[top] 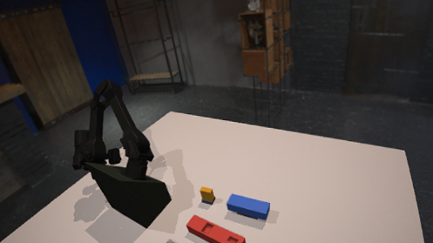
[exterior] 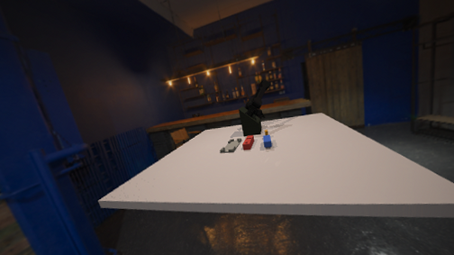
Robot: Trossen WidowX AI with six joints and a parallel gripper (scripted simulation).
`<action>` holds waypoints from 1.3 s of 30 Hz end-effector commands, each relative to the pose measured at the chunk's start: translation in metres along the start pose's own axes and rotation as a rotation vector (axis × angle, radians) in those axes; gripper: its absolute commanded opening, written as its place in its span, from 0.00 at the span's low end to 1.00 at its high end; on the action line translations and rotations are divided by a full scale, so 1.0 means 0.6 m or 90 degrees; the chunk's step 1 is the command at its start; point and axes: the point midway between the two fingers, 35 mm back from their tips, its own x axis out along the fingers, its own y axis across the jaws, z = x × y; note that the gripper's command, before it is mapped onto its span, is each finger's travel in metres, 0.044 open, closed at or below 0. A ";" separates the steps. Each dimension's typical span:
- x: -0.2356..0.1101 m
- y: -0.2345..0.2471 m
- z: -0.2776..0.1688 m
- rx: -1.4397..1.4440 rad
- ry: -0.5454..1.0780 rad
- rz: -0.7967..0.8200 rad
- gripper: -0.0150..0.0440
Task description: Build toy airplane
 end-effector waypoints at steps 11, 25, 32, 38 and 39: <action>0.014 -0.089 -0.033 -0.291 -0.069 -0.167 1.00; 0.005 -0.046 -0.063 -0.559 -0.257 -0.321 1.00; -0.009 0.012 -0.064 -0.665 -0.343 -0.350 1.00; -0.009 0.014 -0.064 -0.668 -0.345 -0.351 1.00; -0.009 0.014 -0.064 -0.668 -0.345 -0.351 1.00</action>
